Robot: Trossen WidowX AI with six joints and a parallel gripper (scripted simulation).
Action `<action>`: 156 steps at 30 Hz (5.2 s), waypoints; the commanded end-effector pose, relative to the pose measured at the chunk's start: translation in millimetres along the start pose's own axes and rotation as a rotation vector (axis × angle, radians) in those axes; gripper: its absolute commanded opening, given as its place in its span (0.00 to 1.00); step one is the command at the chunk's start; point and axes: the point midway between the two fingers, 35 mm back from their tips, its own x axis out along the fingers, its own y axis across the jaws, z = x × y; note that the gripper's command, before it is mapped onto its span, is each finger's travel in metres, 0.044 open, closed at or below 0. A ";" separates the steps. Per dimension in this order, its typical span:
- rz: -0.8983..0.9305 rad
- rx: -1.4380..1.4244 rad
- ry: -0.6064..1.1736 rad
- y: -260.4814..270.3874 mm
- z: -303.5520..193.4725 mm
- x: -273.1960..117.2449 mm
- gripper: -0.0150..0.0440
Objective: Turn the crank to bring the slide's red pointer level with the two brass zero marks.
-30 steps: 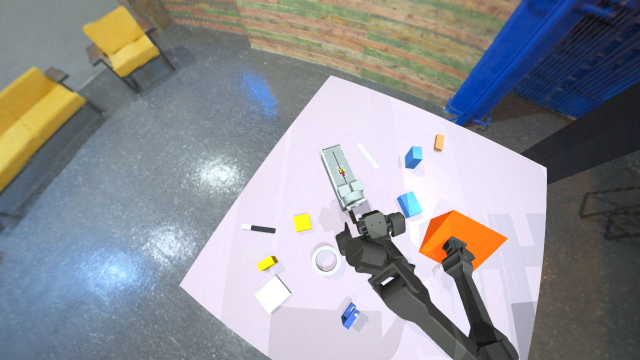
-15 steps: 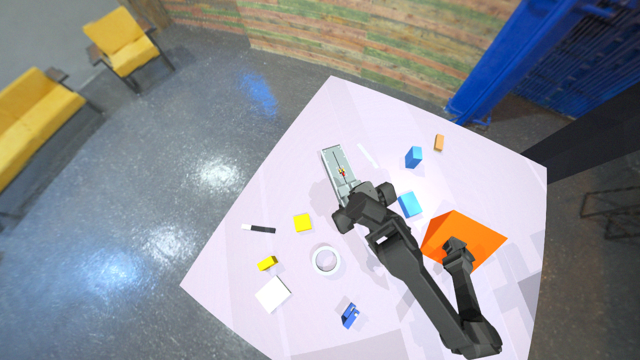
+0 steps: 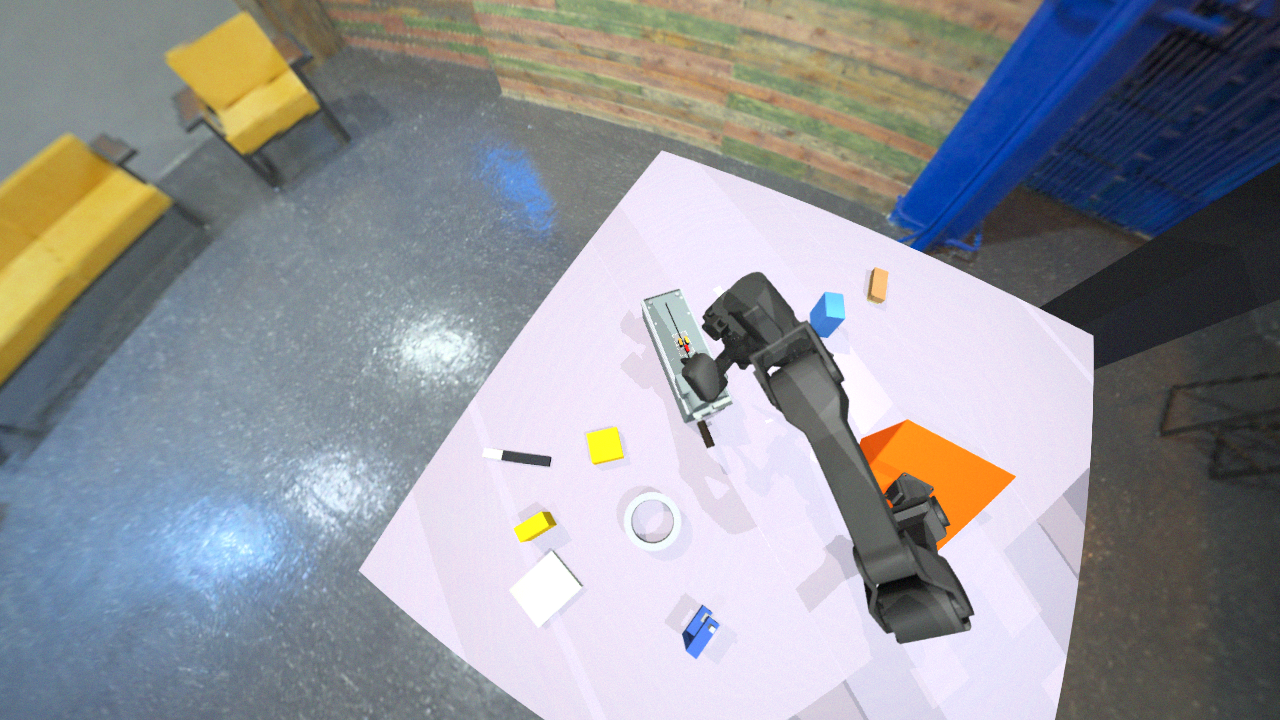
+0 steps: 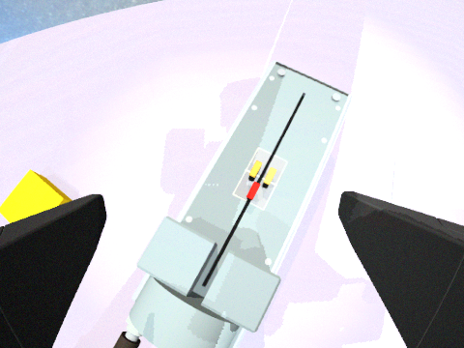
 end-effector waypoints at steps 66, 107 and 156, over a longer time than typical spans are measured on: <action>-0.324 0.300 -0.061 77.2 -51.4 -35.0 1.00; -0.378 0.356 -0.098 86.6 -127.5 28.6 1.00; -0.375 0.358 -0.098 85.3 -155.2 59.3 0.25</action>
